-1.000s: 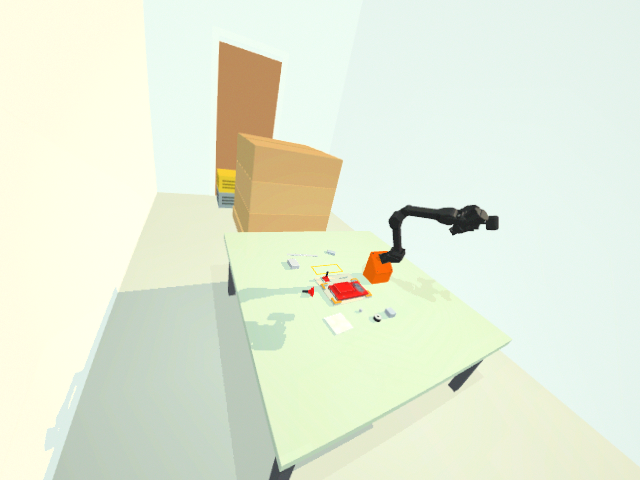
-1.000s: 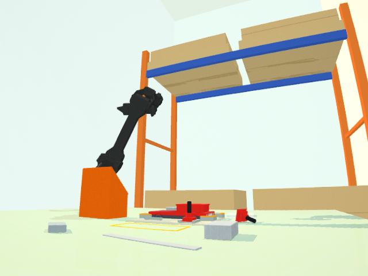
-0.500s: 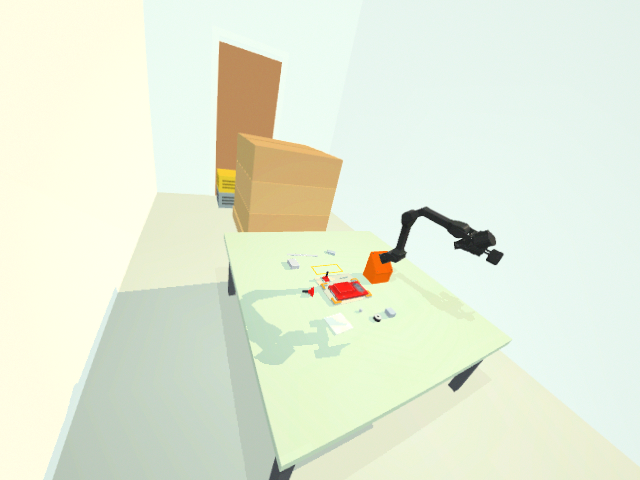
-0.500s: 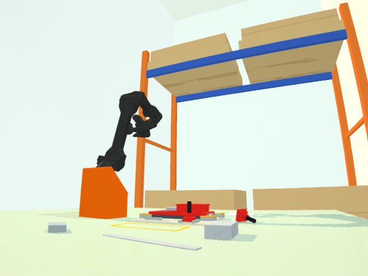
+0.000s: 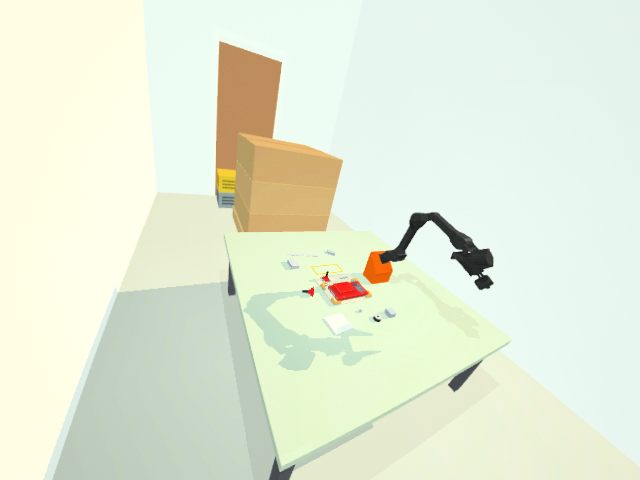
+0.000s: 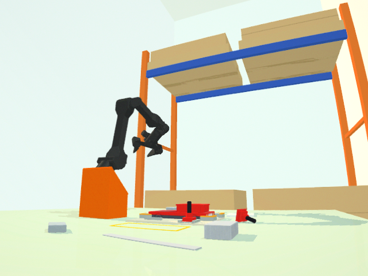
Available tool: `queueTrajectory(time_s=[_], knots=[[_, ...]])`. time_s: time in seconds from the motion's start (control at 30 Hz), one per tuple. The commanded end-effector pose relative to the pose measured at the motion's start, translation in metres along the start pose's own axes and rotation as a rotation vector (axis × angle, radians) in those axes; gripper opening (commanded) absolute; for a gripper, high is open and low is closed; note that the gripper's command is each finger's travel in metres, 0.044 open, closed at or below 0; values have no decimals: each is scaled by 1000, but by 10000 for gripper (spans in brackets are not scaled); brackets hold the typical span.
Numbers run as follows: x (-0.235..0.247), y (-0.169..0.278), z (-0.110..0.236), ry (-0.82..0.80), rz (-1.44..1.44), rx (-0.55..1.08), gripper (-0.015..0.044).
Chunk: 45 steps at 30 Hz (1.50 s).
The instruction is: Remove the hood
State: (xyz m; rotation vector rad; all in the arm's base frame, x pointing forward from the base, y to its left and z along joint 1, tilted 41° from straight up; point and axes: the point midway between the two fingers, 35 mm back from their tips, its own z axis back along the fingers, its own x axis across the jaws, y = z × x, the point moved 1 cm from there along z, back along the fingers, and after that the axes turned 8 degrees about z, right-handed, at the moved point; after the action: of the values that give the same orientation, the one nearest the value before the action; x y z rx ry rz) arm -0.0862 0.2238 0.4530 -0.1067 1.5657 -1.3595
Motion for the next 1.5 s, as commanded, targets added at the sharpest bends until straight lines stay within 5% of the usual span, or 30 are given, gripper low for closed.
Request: queueTrajectory(time_s=[0.0,0.33,0.83,1.47], knots=[[-16,35,-5,43,-95,89,440],[-51,100,5,172,-241,245,440],[-75,219,66,378,-655,463,440],[-44,352,193,720,-1239,657,440]])
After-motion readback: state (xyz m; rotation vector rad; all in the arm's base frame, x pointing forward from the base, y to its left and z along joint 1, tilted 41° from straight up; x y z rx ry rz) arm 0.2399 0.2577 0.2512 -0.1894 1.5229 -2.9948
